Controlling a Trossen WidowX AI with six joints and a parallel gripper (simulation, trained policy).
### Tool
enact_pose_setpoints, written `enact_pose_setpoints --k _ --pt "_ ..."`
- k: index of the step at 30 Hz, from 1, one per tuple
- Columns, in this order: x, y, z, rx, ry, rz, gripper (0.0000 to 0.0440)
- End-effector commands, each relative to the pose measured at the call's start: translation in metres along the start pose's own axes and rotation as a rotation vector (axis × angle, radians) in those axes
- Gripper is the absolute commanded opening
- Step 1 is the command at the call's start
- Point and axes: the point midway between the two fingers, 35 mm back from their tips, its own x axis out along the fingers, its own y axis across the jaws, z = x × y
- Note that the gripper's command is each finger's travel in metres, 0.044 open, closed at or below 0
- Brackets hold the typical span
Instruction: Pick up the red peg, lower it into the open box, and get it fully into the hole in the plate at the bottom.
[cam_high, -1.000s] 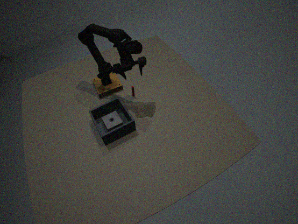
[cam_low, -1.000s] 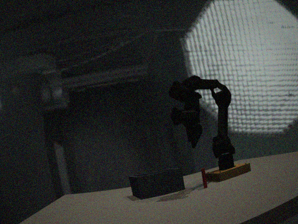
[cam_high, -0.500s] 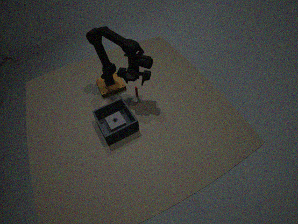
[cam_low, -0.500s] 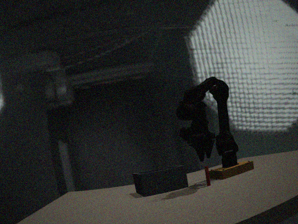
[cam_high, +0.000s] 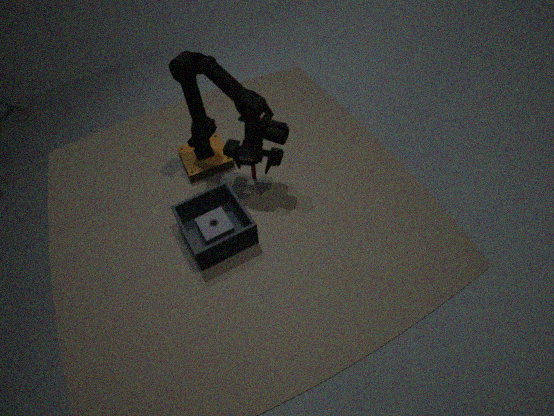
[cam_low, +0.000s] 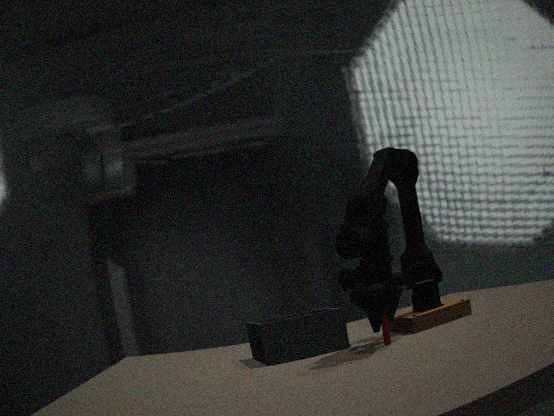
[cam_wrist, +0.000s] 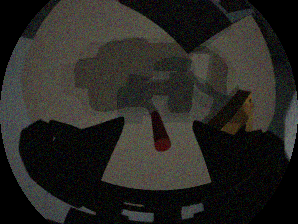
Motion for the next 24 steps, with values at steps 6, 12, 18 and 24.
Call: enact_pose_setpoints --k 6,12,18,24 --pt "0.026 -0.003 0.0 0.002 -0.009 -0.034 0.0305" --pt "0.035 -0.006 0.0 0.015 -0.002 -0.074 0.0147" --pt "0.038 -0.011 0.001 0.022 -0.001 -0.127 0.0013" --pt "0.016 -0.008 0.016 0.016 -0.064 -0.117 0.0"
